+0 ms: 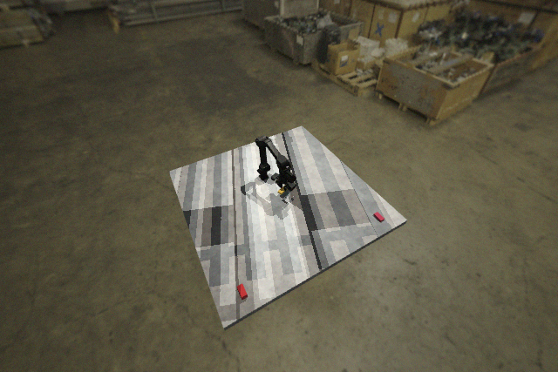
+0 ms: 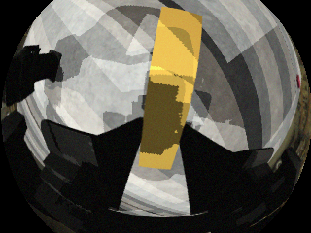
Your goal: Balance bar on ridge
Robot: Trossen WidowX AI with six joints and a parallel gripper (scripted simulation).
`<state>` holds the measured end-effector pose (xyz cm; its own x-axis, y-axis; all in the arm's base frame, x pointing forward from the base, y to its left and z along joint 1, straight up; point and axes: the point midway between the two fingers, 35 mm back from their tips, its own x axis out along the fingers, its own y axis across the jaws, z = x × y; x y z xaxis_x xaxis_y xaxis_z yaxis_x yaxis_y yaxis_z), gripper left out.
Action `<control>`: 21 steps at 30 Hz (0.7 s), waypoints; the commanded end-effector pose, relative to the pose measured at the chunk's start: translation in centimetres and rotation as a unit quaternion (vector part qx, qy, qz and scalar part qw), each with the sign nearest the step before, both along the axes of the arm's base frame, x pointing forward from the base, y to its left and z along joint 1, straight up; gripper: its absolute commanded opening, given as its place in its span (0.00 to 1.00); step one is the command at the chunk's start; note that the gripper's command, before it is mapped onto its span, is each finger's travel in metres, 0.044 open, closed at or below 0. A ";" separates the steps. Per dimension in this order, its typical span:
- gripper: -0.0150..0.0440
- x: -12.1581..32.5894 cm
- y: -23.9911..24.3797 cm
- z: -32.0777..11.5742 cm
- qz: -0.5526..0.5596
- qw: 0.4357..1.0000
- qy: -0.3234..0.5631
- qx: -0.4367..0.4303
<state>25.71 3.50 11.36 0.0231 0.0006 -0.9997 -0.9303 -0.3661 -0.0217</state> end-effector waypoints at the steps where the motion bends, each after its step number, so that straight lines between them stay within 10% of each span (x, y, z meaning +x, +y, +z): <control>1: 0.25 0.0 0.0 -0.1 0.003 1.000 0.000 0.001; 21: 0.25 0.0 0.0 -0.3 0.003 1.000 0.000 0.001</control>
<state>25.71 3.49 11.25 0.0238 0.0012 -0.9997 -0.9305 -0.3655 -0.0226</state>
